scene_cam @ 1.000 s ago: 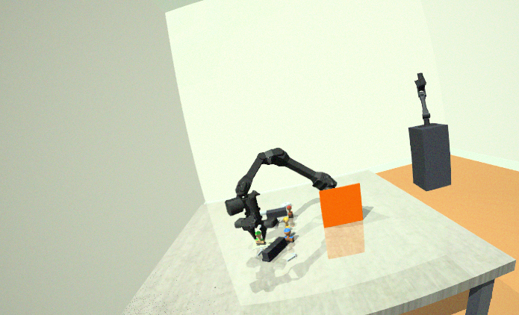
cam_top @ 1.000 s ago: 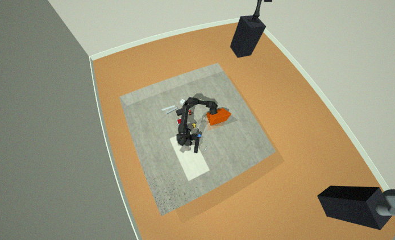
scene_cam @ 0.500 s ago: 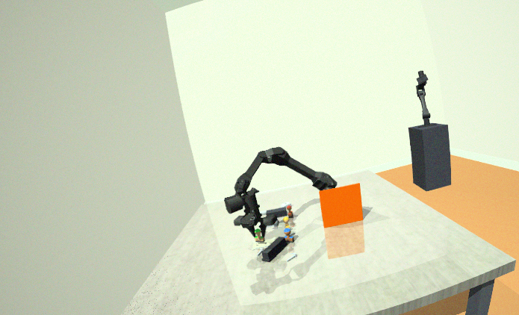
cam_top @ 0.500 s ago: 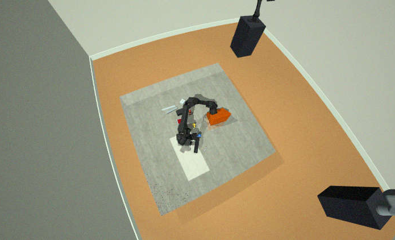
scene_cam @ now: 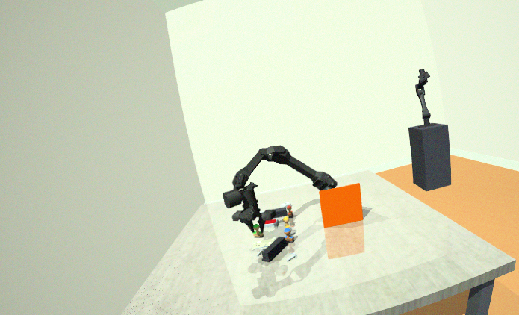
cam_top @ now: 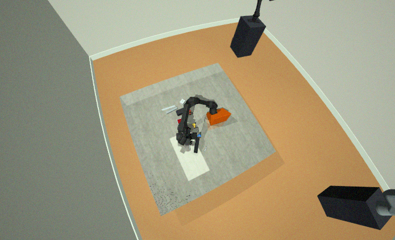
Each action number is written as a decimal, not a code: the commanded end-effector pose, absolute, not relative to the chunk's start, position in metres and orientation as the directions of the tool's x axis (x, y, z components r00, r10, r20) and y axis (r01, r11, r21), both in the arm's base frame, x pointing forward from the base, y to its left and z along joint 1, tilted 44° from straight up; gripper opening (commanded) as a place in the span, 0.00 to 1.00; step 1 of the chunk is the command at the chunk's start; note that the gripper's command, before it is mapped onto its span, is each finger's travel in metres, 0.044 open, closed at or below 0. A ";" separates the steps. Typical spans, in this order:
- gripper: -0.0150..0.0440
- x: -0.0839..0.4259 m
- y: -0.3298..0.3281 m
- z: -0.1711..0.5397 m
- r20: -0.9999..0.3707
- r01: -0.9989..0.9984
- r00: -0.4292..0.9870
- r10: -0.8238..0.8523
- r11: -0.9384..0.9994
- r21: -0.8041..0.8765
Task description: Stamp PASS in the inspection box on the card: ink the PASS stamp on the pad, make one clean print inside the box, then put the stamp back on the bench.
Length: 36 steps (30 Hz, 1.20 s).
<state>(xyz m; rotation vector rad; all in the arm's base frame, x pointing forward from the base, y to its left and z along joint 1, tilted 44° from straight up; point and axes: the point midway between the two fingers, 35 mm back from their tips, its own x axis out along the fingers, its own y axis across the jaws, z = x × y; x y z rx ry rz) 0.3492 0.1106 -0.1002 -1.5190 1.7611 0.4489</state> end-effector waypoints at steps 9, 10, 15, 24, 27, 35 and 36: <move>0.25 0.349 0.127 -0.084 -0.731 -0.950 -0.008 -0.683 0.234 -0.209; 0.25 0.349 0.128 -0.083 -0.731 -0.950 -0.008 -0.683 0.234 -0.209; 0.25 0.348 0.132 -0.079 -0.731 -0.950 -0.008 -0.683 0.234 -0.209; 0.25 0.362 0.101 -0.047 -0.732 -0.949 -0.007 -0.682 0.235 -0.209; 0.25 0.366 0.085 -0.033 -0.731 -0.949 -0.007 -0.682 0.235 -0.210; 0.25 0.371 0.051 -0.002 -0.726 -0.948 -0.008 -0.687 0.236 -0.212; 0.25 0.371 0.051 -0.002 -0.726 -0.948 -0.008 -0.687 0.236 -0.212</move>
